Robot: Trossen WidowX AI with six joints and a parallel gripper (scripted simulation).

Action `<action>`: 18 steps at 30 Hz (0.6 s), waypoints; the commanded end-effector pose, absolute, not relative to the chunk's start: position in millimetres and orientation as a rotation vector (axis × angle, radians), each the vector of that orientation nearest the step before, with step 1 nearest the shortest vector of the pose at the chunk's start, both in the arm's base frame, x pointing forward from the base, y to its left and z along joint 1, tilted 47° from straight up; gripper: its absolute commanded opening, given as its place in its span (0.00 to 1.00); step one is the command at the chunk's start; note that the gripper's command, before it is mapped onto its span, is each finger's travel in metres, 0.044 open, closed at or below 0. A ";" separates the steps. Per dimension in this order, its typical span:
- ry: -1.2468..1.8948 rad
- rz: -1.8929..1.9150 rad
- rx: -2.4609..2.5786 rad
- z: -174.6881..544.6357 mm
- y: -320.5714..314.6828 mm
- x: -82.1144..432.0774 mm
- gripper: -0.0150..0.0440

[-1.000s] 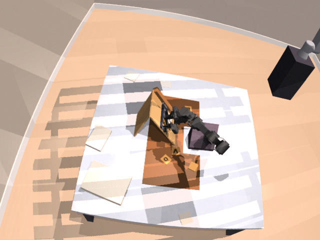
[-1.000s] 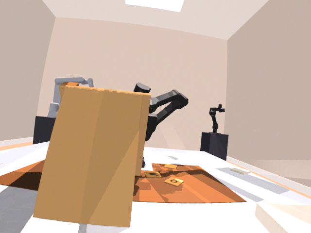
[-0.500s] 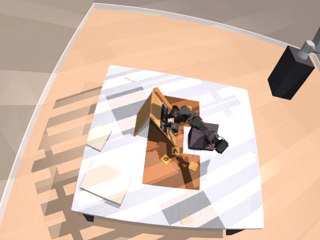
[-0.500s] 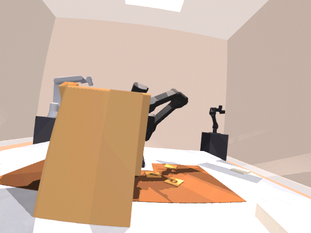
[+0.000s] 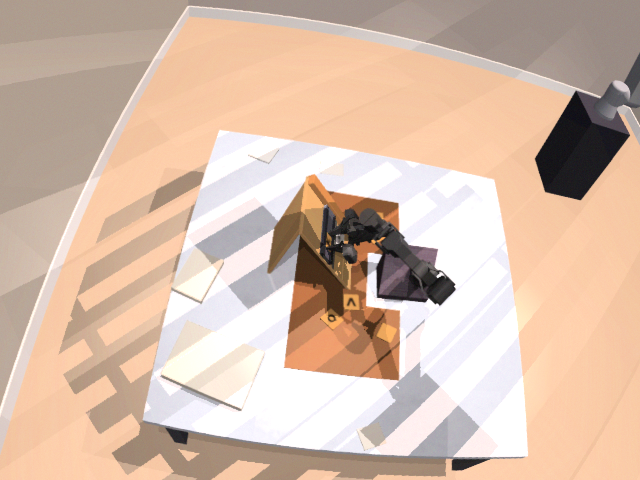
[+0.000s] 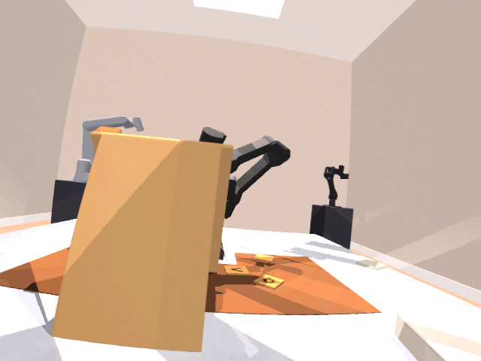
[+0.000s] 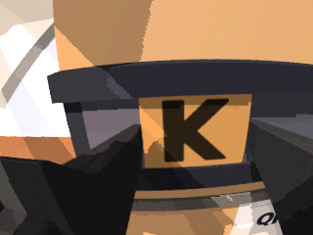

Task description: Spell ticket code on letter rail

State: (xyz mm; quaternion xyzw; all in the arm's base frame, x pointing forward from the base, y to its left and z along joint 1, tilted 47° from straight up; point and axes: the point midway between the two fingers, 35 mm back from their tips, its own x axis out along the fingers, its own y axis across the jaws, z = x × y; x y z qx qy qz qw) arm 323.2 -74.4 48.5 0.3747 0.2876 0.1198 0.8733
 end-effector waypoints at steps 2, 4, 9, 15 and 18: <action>0.600 0.254 0.778 45.8 -76.3 323.4 0.25; 0.600 0.254 0.778 45.1 -77.0 323.4 0.25; 0.600 0.254 0.778 43.2 -78.9 323.4 0.25; 0.600 0.254 0.778 40.9 -81.1 323.4 0.25; 0.600 0.254 0.778 39.7 -82.2 323.4 0.25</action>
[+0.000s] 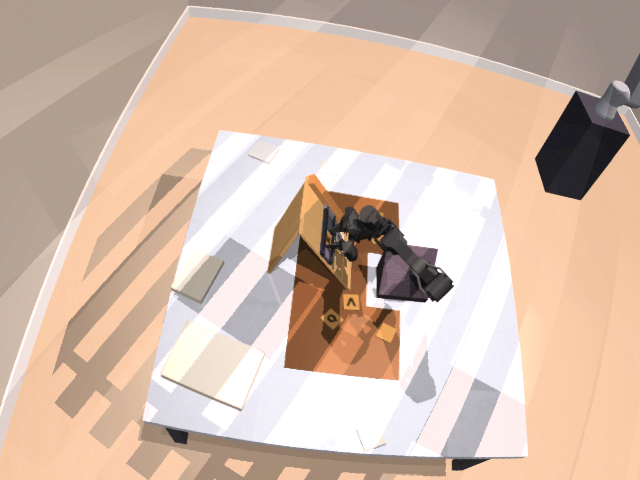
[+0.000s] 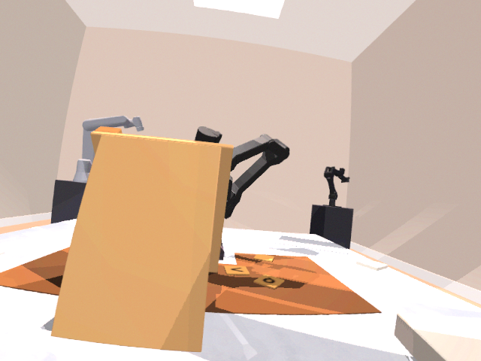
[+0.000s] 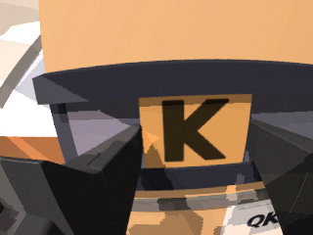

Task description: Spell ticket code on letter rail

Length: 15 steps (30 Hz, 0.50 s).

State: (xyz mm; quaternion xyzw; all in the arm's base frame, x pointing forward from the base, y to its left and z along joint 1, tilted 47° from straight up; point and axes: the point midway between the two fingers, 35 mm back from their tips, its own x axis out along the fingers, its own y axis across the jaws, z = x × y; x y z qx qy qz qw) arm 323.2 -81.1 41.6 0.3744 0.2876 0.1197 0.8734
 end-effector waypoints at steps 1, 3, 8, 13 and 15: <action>0.600 0.254 0.778 39.3 -82.6 323.4 0.25; 0.600 0.254 0.777 38.6 -83.3 323.4 0.25; 0.600 0.254 0.777 36.7 -85.2 323.4 0.25; 0.600 0.254 0.777 34.7 -87.0 323.3 0.25; 0.600 0.254 0.777 34.0 -87.8 323.3 0.25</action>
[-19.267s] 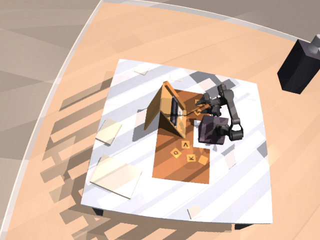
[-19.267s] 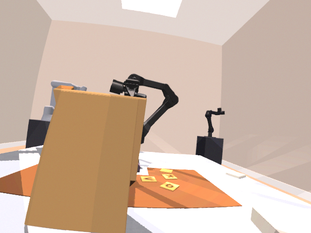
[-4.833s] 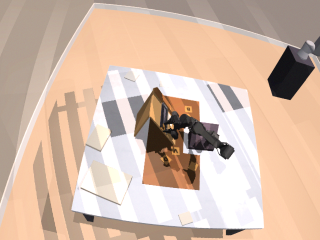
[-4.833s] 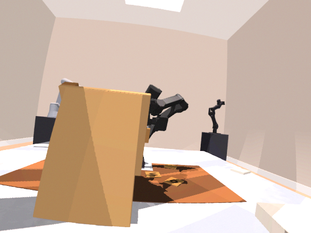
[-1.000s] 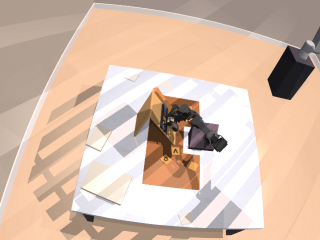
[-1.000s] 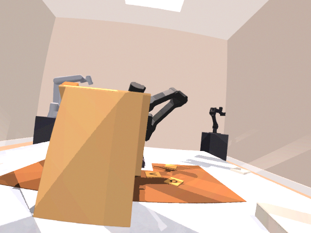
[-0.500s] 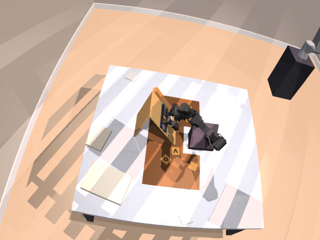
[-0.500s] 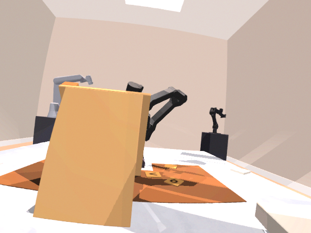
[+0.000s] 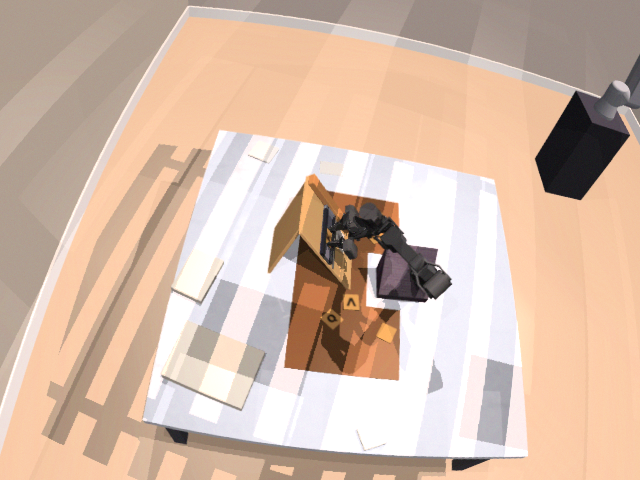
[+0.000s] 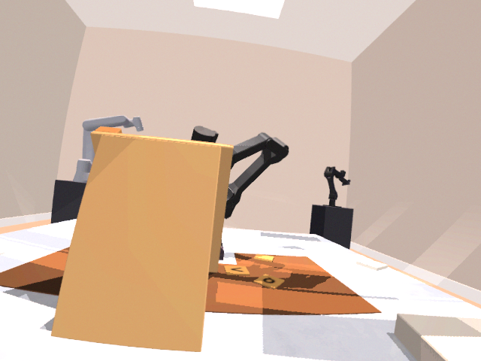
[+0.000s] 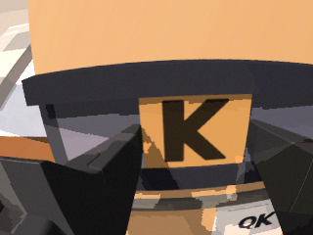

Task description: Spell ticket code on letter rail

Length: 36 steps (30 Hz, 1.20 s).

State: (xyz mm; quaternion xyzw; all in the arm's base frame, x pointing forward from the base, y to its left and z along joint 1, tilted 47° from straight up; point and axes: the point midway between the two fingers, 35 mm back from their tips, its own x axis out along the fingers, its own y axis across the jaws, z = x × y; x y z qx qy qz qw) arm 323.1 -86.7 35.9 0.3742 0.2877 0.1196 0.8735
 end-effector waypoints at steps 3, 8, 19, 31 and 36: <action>0.600 0.254 0.777 32.8 -88.9 323.3 0.25; 0.600 0.254 0.777 30.9 -90.8 323.3 0.25; 0.600 0.254 0.776 26.7 -95.0 323.3 0.25; 0.600 0.254 0.776 22.1 -99.5 323.3 0.25; 0.600 0.254 0.776 20.2 -101.4 323.3 0.25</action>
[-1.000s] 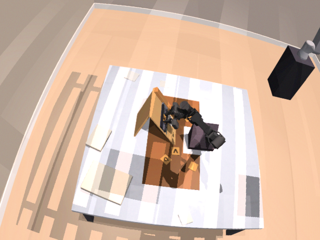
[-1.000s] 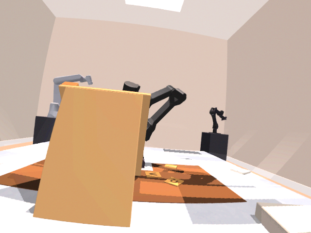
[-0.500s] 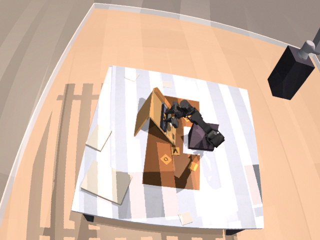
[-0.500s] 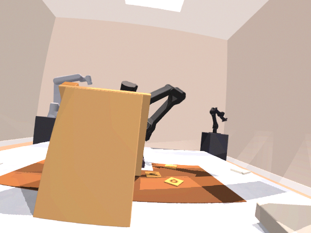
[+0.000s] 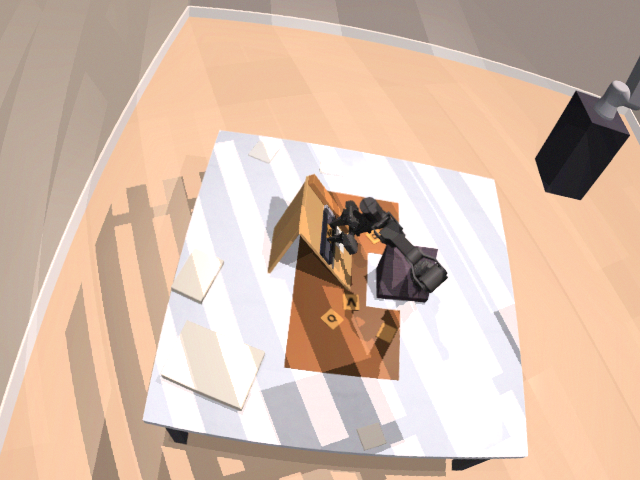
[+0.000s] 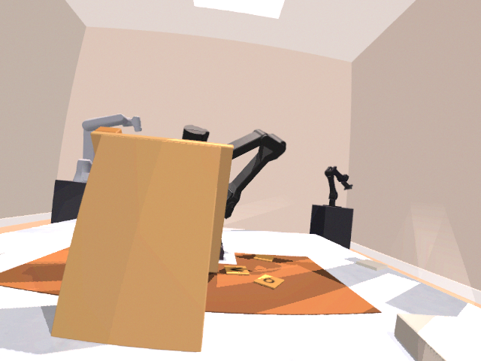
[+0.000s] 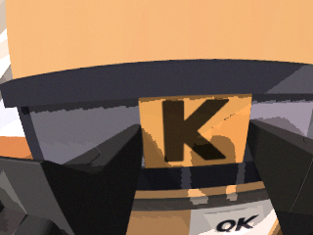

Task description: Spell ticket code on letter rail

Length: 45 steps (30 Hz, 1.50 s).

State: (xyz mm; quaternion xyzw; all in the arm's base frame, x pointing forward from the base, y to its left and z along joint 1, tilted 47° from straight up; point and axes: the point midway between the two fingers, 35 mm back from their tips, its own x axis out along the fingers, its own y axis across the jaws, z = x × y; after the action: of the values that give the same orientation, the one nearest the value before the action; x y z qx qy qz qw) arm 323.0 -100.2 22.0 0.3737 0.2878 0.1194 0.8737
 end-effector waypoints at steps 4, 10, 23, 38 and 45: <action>0.600 0.254 0.775 18.6 -103.0 323.3 0.25; 0.600 0.254 0.775 16.2 -105.4 323.3 0.25; 0.600 0.254 0.775 11.0 -110.4 323.3 0.25; 0.599 0.253 0.774 4.8 -116.1 323.0 0.25; 0.599 0.253 0.774 1.9 -118.7 322.9 0.25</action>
State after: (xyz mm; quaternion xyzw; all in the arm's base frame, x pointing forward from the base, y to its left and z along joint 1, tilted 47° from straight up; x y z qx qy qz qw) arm 323.1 -117.9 4.3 0.3709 0.2862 0.1195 0.8753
